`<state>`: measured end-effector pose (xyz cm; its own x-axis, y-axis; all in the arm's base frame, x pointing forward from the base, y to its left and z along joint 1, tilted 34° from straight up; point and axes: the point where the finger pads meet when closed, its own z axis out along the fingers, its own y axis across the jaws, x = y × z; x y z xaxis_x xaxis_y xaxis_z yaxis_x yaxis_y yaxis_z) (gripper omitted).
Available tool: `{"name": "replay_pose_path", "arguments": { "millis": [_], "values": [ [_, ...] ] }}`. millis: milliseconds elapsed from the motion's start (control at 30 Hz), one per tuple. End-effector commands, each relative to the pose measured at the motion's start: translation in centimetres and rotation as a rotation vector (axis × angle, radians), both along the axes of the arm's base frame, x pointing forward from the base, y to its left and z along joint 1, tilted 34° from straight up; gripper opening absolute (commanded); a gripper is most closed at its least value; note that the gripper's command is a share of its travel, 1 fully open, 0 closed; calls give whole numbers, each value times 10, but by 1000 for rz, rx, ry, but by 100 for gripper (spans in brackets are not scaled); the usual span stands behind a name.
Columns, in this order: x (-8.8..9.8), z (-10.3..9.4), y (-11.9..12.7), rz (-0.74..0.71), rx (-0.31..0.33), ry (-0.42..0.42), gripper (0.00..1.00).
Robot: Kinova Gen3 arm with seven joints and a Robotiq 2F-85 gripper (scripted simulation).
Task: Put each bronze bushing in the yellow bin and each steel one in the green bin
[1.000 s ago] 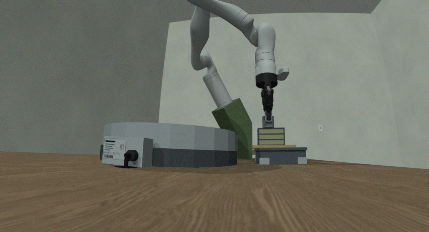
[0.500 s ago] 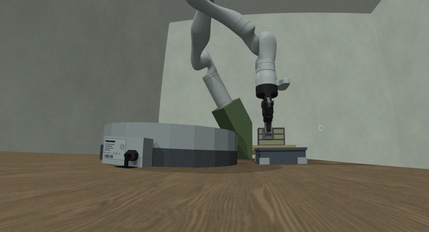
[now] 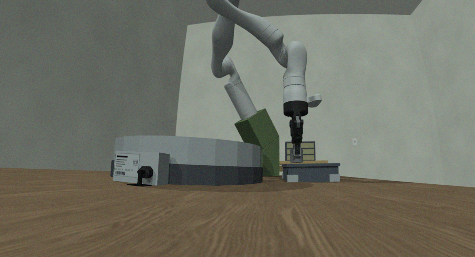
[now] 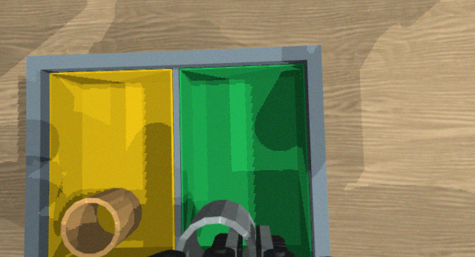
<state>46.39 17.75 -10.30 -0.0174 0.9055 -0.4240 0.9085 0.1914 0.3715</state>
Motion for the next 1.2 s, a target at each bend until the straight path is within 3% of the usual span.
{"name": "replay_pose_path", "arguments": {
  "millis": [0,1167],
  "values": [
    [0,0,1,1,1,0,0],
    [8,-17,-6,1,1,0,0]
  ]
}}
